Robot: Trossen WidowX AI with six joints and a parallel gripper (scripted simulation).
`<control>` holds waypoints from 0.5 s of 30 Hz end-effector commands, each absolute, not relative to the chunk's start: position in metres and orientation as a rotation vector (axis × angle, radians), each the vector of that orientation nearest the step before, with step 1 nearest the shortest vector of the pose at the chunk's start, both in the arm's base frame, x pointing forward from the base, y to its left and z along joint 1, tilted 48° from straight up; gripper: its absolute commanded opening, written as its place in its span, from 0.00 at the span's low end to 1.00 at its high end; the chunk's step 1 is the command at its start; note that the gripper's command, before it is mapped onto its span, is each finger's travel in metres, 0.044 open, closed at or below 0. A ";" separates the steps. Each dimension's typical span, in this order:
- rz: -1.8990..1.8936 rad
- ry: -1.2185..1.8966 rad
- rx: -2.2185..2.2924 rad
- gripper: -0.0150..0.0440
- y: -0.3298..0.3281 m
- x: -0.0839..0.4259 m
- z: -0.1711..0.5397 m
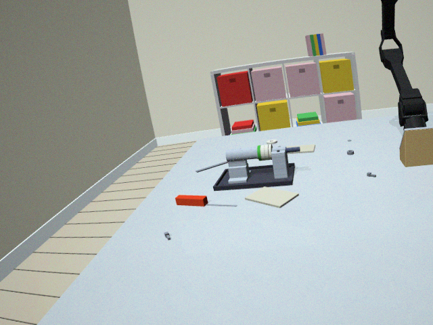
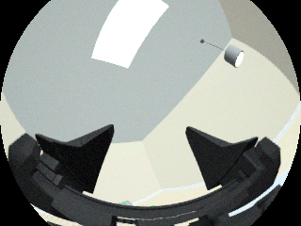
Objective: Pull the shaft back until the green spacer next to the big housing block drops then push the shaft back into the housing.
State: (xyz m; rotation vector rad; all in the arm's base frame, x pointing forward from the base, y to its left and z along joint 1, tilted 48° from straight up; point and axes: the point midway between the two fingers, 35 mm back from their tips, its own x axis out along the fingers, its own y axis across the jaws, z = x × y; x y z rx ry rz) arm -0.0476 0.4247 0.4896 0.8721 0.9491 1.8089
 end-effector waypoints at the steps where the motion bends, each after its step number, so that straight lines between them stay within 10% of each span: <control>1: 1.639 0.949 0.834 1.00 0.448 -0.008 0.459; 15: 0.971 0.984 0.656 1.00 0.471 0.163 0.322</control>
